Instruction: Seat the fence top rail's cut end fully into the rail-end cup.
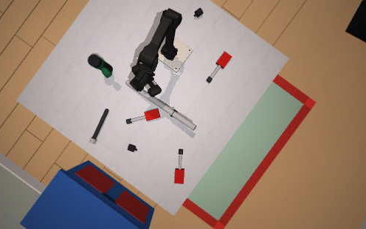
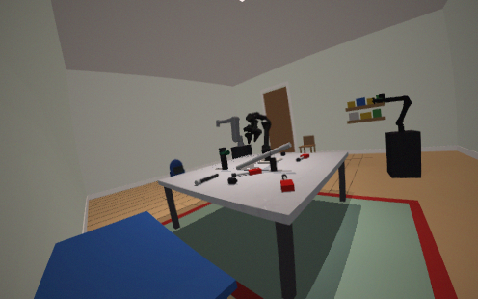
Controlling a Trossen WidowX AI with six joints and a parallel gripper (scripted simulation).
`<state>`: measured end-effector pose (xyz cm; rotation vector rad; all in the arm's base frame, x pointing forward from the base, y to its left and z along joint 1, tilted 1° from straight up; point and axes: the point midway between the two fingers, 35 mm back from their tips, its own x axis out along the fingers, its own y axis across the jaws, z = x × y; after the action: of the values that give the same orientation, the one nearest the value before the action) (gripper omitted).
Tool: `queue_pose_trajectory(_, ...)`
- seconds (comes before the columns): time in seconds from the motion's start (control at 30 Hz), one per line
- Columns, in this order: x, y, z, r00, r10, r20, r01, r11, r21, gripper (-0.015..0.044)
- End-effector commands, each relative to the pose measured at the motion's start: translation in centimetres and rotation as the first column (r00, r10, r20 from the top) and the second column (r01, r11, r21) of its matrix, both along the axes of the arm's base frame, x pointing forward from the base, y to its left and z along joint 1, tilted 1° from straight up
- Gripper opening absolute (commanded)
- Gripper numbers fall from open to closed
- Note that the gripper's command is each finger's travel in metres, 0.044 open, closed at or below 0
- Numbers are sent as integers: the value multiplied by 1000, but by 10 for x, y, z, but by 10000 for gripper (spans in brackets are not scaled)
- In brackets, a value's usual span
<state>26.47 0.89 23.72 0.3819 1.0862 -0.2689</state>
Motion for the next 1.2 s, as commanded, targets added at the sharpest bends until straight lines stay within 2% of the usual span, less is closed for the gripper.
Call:
queue_pose_trajectory(0.0,22,-67,17,987,155,30,-149,976,-159,440)
queue_pose_trajectory(0.4,24,-80,19,982,186,25,-178,965,-191,440)
queue_pose_trajectory(0.57,28,-102,15,928,370,-40,-365,883,-295,440)
queue_pose_trajectory(0.7,30,-132,11,803,576,-151,-583,708,-399,440)
queue_pose_trajectory(0.87,28,-172,5,577,752,-320,-785,402,-471,440)
queue_pose_trajectory(1.1,16,-227,-5,194,804,-562,-891,-96,-444,440)
queue_pose_trajectory(1.17,15,-232,-6,155,797,-584,-889,-144,-434,440)
